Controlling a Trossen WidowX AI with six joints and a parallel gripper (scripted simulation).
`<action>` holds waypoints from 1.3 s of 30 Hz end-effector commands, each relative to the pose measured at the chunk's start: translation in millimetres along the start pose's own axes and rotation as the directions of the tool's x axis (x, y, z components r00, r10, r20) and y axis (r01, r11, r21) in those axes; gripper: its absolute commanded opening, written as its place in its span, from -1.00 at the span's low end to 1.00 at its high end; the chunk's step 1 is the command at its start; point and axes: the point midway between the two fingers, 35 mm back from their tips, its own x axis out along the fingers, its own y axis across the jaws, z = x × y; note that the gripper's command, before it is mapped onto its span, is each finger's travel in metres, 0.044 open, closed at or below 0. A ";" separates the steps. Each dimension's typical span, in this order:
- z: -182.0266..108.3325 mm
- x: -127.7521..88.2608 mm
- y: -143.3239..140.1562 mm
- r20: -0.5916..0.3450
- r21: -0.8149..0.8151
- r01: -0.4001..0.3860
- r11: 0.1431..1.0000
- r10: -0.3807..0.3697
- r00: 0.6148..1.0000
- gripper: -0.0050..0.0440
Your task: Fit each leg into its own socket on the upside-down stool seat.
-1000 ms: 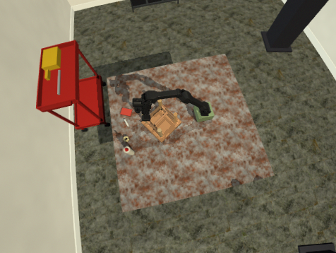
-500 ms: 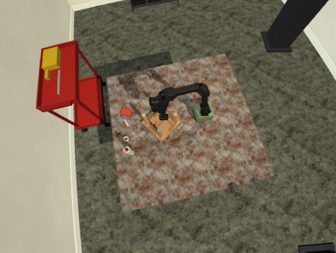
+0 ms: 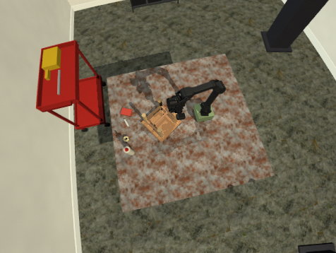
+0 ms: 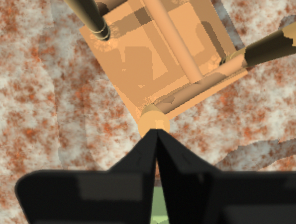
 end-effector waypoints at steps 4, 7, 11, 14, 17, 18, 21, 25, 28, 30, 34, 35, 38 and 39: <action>-5.9 8.3 0.0 -0.002 0.001 0.005 1.000 -0.005 1.000 -0.80; -10.3 22.1 -0.1 -0.002 0.001 0.005 1.000 -0.005 1.000 -0.80; -11.4 25.2 -0.1 -0.002 0.001 0.005 1.000 -0.005 1.000 -0.80; -11.9 27.7 -0.1 -0.002 0.001 0.005 1.000 -0.005 1.000 -0.80; -12.7 32.6 -0.1 -0.002 0.001 0.005 1.000 -0.005 1.000 -0.80; -13.1 34.2 -0.1 -0.002 0.001 0.005 1.000 -0.005 1.000 -0.80; -14.0 38.8 -0.1 -0.002 0.001 0.005 1.000 -0.005 1.000 -0.80; -14.4 40.4 -0.1 -0.002 0.001 0.005 1.000 -0.005 1.000 -0.80; -14.5 40.8 -0.1 -0.002 0.001 0.005 1.000 -0.005 1.000 -0.80; -14.8 42.1 -0.1 -0.002 0.001 0.005 1.000 -0.005 1.000 -0.80; -15.7 45.7 -0.1 -0.002 0.001 0.005 1.000 -0.005 1.000 -0.80; -15.9 46.7 -0.1 -0.002 0.001 0.005 1.000 -0.005 1.000 -0.80; -16.7 49.5 -0.2 -0.002 0.001 0.005 1.000 -0.005 1.000 -0.80; -17.0 50.4 -0.2 -0.002 0.001 0.005 1.000 -0.005 1.000 -0.80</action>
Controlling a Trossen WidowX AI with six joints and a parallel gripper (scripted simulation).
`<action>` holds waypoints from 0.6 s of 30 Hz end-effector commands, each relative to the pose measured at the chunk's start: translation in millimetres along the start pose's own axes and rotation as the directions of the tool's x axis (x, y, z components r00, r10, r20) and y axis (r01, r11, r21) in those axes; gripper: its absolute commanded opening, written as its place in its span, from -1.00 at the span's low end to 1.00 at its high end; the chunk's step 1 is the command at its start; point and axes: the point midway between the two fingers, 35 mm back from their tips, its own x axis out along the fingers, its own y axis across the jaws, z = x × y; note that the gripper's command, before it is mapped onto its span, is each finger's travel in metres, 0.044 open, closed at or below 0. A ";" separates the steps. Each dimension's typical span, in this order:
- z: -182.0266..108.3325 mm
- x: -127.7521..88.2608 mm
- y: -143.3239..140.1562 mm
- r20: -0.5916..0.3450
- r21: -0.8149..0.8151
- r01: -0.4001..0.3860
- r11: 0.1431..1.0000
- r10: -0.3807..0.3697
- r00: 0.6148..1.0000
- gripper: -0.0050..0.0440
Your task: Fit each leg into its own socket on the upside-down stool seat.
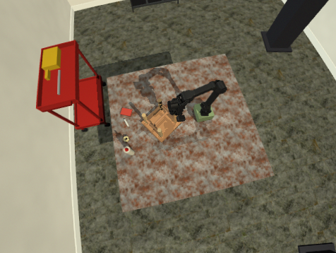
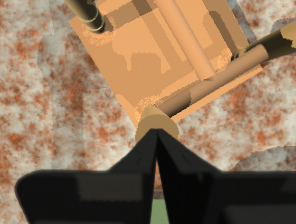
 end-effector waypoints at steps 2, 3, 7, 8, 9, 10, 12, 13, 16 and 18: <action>-4.1 11.9 -0.7 -0.017 -0.004 0.005 1.000 -0.005 1.000 -0.80; -4.4 12.9 -0.7 -0.017 -0.004 0.005 1.000 -0.005 1.000 -0.80; -5.0 14.7 -0.7 -0.017 -0.004 0.005 1.000 -0.005 1.000 -0.80; -5.2 15.5 -0.7 -0.017 -0.004 0.005 1.000 -0.005 1.000 -0.80; -5.4 15.9 -0.7 -0.017 -0.004 0.005 1.000 -0.005 1.000 -0.80; -5.4 16.1 -0.7 -0.017 -0.004 0.005 1.000 -0.005 1.000 -0.80; -5.4 16.1 -0.7 -0.017 -0.004 0.005 1.000 -0.005 1.000 -0.80; -5.4 16.1 -0.7 -0.017 -0.004 0.005 1.000 -0.005 1.000 -0.80; -5.4 16.1 -0.7 -0.017 -0.004 0.005 1.000 -0.005 1.000 -0.80; -5.4 16.1 -0.7 -0.017 -0.004 0.005 1.000 -0.005 1.000 -0.80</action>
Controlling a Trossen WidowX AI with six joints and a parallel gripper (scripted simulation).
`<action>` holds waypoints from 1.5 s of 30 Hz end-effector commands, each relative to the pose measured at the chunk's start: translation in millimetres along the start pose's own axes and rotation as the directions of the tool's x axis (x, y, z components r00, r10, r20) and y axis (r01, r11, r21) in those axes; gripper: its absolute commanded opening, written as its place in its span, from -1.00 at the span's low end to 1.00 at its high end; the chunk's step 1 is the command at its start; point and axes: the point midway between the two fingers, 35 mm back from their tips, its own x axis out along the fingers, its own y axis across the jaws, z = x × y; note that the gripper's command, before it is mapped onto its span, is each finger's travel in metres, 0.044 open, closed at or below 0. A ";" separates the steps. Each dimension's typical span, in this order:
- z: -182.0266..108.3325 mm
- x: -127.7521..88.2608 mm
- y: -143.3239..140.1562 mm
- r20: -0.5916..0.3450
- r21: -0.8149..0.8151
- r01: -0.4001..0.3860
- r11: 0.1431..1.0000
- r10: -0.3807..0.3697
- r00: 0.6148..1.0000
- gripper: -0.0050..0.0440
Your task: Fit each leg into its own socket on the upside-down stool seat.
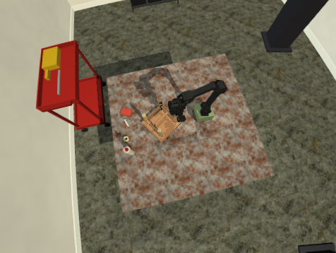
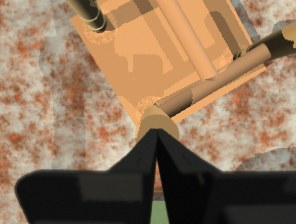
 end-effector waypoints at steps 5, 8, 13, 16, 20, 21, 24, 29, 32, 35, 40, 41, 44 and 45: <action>-2.2 12.3 -1.9 -0.023 -0.003 0.012 1.000 -0.012 1.000 -0.80; -2.2 12.3 -1.9 -0.023 -0.003 0.012 1.000 -0.012 1.000 -0.80; -2.2 12.3 -1.9 -0.023 -0.003 0.012 1.000 -0.012 1.000 -0.80; -2.2 12.4 -1.9 -0.023 -0.003 0.012 1.000 -0.012 1.000 -0.80; -2.3 12.9 -1.9 -0.023 -0.003 0.012 1.000 -0.012 1.000 -0.80; -2.3 12.9 -1.9 -0.023 -0.003 0.012 1.000 -0.012 1.000 -0.80; -2.4 13.2 -1.9 -0.023 -0.003 0.012 1.000 -0.012 1.000 -0.80; -2.6 13.8 -1.9 -0.023 -0.003 0.012 1.000 -0.012 1.000 -0.80; -2.7 14.2 -1.9 -0.023 -0.003 0.012 1.000 -0.012 1.000 -0.80; -2.8 14.6 -1.9 -0.023 -0.003 0.012 1.000 -0.012 1.000 -0.80; -2.9 15.0 -1.9 -0.023 -0.003 0.012 1.000 -0.012 1.000 -0.80; -3.0 15.1 -1.9 -0.023 -0.003 0.012 1.000 -0.012 1.000 -0.80; -3.1 15.5 -1.9 -0.023 -0.003 0.012 1.000 -0.012 1.000 -0.80; -3.1 15.6 -1.9 -0.023 -0.003 0.012 1.000 -0.012 1.000 -0.80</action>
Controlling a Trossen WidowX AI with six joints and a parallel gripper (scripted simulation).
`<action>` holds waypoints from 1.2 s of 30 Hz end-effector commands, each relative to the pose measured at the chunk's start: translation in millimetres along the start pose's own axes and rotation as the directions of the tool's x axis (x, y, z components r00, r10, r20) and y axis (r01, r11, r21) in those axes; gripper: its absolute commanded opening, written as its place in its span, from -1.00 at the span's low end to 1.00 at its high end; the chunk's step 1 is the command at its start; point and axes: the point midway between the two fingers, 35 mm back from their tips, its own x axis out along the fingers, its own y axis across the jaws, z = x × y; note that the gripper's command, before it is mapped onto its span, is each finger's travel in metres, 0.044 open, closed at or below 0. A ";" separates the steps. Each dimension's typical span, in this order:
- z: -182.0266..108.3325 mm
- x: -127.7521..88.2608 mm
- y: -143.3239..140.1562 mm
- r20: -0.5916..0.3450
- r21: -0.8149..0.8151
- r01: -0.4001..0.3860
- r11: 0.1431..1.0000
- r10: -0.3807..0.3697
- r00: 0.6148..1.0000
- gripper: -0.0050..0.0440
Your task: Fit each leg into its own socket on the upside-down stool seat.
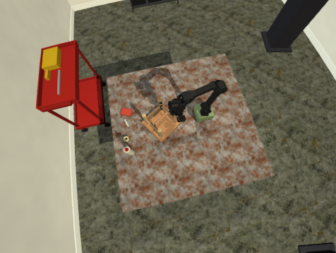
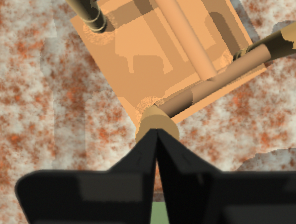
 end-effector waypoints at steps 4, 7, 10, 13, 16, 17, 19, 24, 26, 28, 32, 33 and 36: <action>-2.9 15.0 -2.0 -0.028 -0.003 0.012 1.000 -0.012 1.000 -0.80; -3.0 15.4 -2.0 -0.028 -0.003 0.012 1.000 -0.012 1.000 -0.80; -3.1 15.7 -2.0 -0.028 -0.003 0.012 1.000 -0.012 1.000 -0.80; -3.1 15.9 -2.0 -0.028 -0.003 0.012 1.000 -0.012 1.000 -0.80; -3.2 16.3 -2.0 -0.028 -0.003 0.012 1.000 -0.012 1.000 -0.80; -3.3 16.4 -2.0 -0.028 -0.003 0.012 1.000 -0.012 1.000 -0.80; -3.4 16.7 -2.0 -0.028 -0.003 0.012 1.000 -0.012 1.000 -0.80; -3.5 17.3 -2.0 -0.028 -0.003 0.012 1.000 -0.012 1.000 -0.80; -3.6 17.6 -2.0 -0.028 -0.003 0.012 1.000 -0.012 1.000 -0.80; -3.6 17.6 -2.0 -0.028 -0.003 0.012 1.000 -0.012 1.000 -0.80; -3.8 18.1 -2.0 -0.028 -0.003 0.012 1.000 -0.012 1.000 -0.80; -3.8 18.2 -2.0 -0.028 -0.003 0.012 1.000 -0.012 1.000 -0.80; -3.9 18.6 -2.0 -0.028 -0.003 0.012 1.000 -0.012 1.000 -0.80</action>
